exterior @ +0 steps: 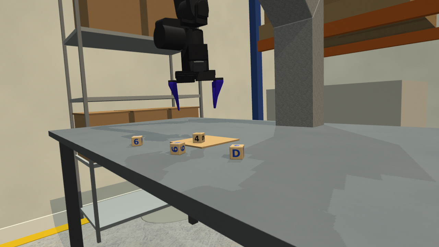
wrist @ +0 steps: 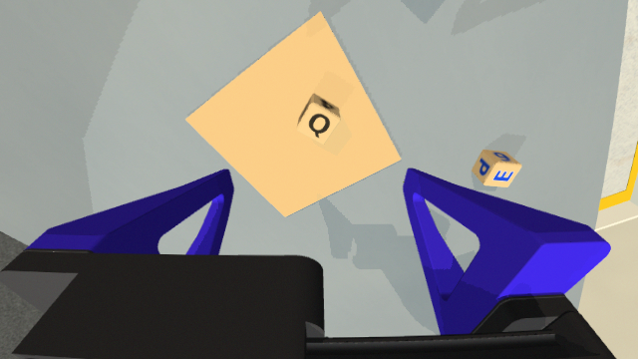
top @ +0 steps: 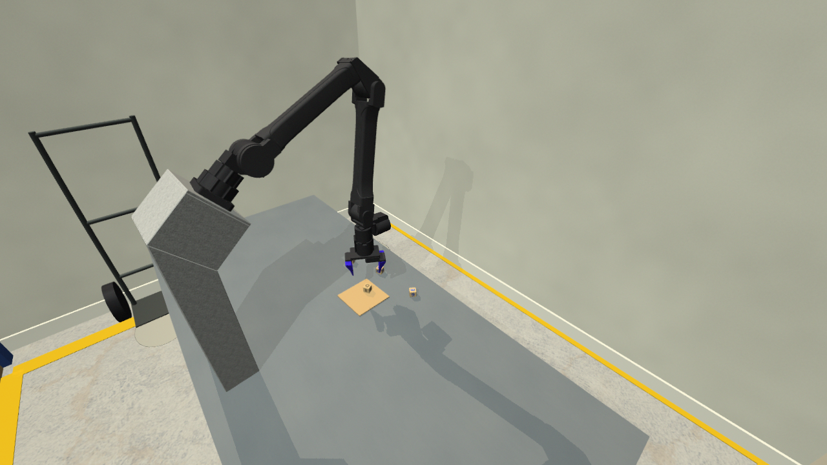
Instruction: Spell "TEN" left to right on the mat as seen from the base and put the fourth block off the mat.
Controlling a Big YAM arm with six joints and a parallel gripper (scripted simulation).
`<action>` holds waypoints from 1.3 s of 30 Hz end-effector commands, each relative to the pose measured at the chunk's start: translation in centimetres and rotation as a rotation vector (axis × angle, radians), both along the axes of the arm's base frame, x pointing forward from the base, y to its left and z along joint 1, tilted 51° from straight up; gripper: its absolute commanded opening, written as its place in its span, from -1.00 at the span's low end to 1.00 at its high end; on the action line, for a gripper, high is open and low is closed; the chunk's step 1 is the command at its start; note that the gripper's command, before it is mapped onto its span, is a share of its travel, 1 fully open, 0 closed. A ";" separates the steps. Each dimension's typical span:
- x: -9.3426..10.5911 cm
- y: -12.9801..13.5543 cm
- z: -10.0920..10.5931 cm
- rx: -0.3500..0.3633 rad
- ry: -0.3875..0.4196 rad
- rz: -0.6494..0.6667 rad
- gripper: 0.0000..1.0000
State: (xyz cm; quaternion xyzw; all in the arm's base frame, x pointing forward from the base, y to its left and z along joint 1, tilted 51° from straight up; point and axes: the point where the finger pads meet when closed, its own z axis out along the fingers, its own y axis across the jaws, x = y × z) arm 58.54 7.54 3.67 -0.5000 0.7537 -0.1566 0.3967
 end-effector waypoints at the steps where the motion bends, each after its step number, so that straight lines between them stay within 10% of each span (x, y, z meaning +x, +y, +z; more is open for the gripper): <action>1: 0.2 0.9 -0.5 0.215 0.036 -0.175 1.00; 7: 0.6 1.0 0.8 0.421 0.051 -0.333 1.00; 8: 0.5 1.0 0.7 0.424 0.053 -0.336 0.20; 39: 0.4 1.0 0.6 0.421 0.058 -0.334 0.20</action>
